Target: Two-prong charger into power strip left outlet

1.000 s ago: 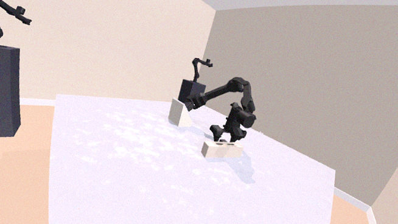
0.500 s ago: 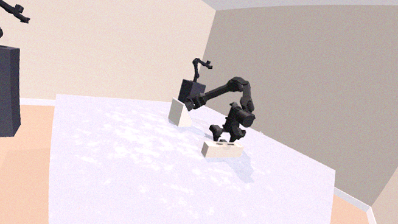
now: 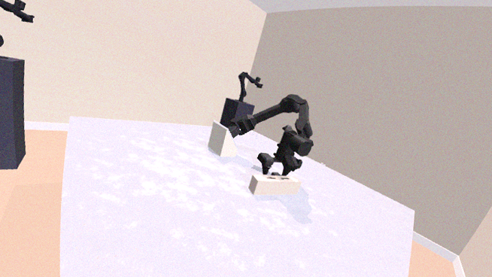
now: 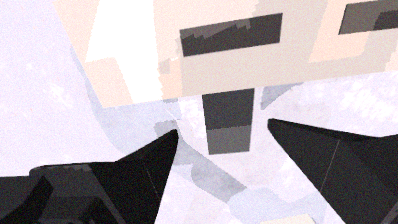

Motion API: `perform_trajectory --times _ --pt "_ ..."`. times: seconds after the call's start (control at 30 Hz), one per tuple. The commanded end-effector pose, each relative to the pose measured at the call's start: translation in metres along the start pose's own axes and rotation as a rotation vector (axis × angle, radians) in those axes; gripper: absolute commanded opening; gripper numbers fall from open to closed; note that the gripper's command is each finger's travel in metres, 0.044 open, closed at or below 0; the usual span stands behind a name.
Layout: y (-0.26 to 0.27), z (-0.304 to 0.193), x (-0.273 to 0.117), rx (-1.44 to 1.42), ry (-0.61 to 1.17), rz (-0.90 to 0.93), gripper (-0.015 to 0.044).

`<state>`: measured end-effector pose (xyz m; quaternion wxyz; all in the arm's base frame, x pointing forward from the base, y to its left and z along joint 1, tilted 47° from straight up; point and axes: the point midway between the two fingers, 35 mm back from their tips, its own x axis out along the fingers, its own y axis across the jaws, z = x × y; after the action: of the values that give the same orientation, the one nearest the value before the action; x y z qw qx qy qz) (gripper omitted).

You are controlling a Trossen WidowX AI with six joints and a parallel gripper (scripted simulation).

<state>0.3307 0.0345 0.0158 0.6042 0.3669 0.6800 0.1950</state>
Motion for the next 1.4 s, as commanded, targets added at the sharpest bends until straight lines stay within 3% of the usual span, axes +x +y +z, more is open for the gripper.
perform_trajectory --times 0.0,1.37 --pt "0.0 -0.005 0.0 0.006 0.001 0.005 0.044" --pt "0.0 -0.044 0.002 0.005 -0.007 -0.002 0.044"
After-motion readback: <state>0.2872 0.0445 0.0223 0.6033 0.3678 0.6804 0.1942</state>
